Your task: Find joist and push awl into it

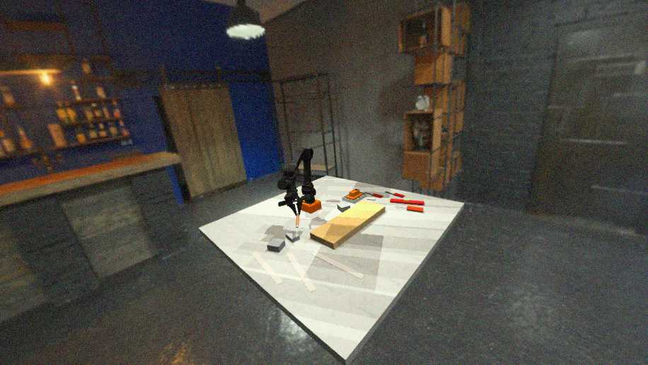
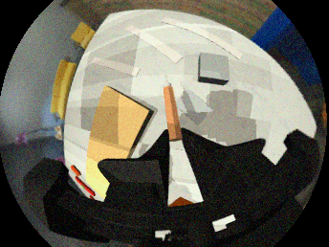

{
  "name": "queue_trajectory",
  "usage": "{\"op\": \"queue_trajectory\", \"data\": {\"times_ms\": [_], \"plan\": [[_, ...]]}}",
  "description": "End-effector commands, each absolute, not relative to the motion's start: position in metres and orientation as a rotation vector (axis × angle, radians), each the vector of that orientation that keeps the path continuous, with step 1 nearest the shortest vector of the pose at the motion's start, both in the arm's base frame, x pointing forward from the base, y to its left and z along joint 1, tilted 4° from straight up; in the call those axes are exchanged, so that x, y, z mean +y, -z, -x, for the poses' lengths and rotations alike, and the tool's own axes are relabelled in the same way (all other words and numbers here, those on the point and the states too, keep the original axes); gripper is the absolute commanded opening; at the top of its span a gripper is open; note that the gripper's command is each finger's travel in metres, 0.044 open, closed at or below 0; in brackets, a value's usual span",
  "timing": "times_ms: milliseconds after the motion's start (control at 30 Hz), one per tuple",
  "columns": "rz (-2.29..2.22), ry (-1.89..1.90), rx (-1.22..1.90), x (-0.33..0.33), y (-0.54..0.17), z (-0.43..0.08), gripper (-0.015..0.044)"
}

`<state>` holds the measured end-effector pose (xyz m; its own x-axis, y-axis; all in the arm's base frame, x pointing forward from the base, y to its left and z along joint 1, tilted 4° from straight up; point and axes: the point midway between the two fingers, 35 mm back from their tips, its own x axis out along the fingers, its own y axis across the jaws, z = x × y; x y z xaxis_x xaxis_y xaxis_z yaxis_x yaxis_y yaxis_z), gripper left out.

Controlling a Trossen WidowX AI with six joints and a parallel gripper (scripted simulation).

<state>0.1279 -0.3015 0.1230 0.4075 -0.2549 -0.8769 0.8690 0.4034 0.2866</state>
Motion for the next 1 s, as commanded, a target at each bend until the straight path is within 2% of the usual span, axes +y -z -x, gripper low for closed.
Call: {"op": "queue_trajectory", "data": {"times_ms": [0,967], "plan": [[-0.979,0.878,0.727,-0.306,-0.13,-0.134,0.0],[-1.761,0.865,0.032,-0.319,-0.17,-0.164,0.0]]}}
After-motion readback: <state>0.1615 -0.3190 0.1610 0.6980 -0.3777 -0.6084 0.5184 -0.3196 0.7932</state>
